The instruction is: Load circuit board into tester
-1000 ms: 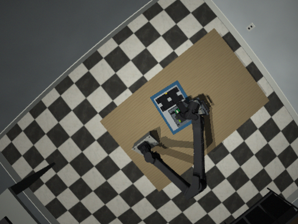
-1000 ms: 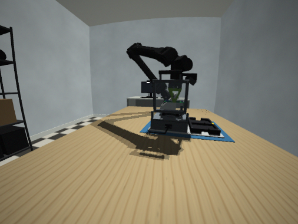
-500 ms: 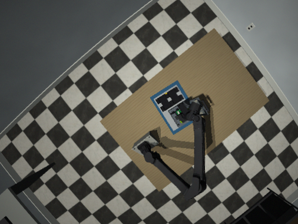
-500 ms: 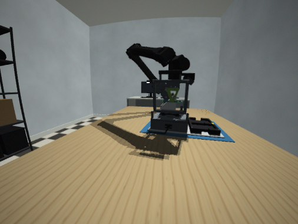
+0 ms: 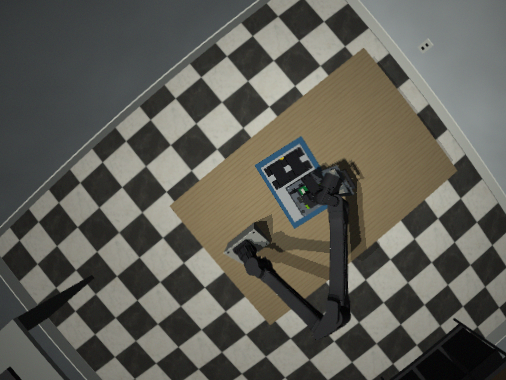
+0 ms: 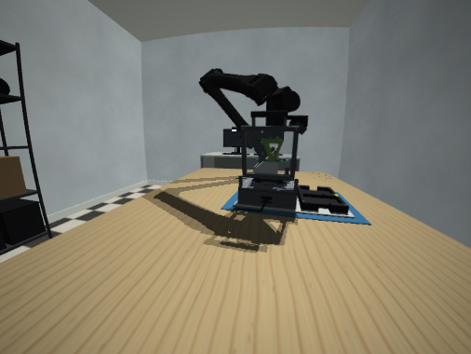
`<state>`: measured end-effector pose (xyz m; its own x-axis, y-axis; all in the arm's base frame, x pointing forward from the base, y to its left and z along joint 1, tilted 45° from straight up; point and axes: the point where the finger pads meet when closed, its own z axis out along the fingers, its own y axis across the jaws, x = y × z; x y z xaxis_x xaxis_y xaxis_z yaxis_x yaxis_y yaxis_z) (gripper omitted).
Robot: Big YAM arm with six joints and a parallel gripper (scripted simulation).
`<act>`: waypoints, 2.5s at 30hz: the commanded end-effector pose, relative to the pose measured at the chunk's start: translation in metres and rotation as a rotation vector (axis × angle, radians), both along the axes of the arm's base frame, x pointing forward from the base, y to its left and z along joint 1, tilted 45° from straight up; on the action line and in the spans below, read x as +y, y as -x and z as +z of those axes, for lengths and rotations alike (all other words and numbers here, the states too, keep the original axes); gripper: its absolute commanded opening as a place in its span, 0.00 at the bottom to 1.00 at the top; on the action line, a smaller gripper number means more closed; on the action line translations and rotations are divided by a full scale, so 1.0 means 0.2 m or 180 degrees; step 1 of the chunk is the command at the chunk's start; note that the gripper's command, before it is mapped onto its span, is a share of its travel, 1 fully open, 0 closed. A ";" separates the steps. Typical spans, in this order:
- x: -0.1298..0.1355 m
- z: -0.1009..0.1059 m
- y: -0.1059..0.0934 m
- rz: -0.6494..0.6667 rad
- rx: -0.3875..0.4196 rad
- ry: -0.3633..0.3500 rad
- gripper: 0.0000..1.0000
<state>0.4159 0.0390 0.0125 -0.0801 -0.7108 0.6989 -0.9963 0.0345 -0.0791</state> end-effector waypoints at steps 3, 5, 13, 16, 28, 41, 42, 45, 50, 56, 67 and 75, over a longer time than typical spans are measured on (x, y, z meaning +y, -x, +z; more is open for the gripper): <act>0.03 0.07 -0.06 0.0039 -0.0070 -0.0035 0.72; 0.03 0.07 -0.06 0.0039 -0.0070 -0.0035 0.72; 0.03 0.07 -0.06 0.0040 -0.0070 -0.0035 0.72; 0.03 0.07 -0.06 0.0040 -0.0070 -0.0035 0.72; 0.03 0.07 -0.06 0.0029 -0.0081 -0.0035 0.72; 0.03 0.07 -0.06 0.0002 -0.0107 -0.0037 0.72; 0.03 0.07 -0.06 0.0001 -0.0108 -0.0037 0.72; 0.03 0.07 -0.06 -0.0001 -0.0109 -0.0037 0.72; 0.02 0.07 -0.06 -0.0004 -0.0109 -0.0037 0.72; 0.02 0.06 -0.06 -0.0008 -0.0109 -0.0037 0.72; -0.01 0.06 -0.05 -0.0014 -0.0103 -0.0039 0.72; -0.02 0.06 -0.05 -0.0011 -0.0105 -0.0041 0.72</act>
<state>0.4161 0.0379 0.0127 -0.0816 -0.7098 0.6997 -0.9962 0.0362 -0.0795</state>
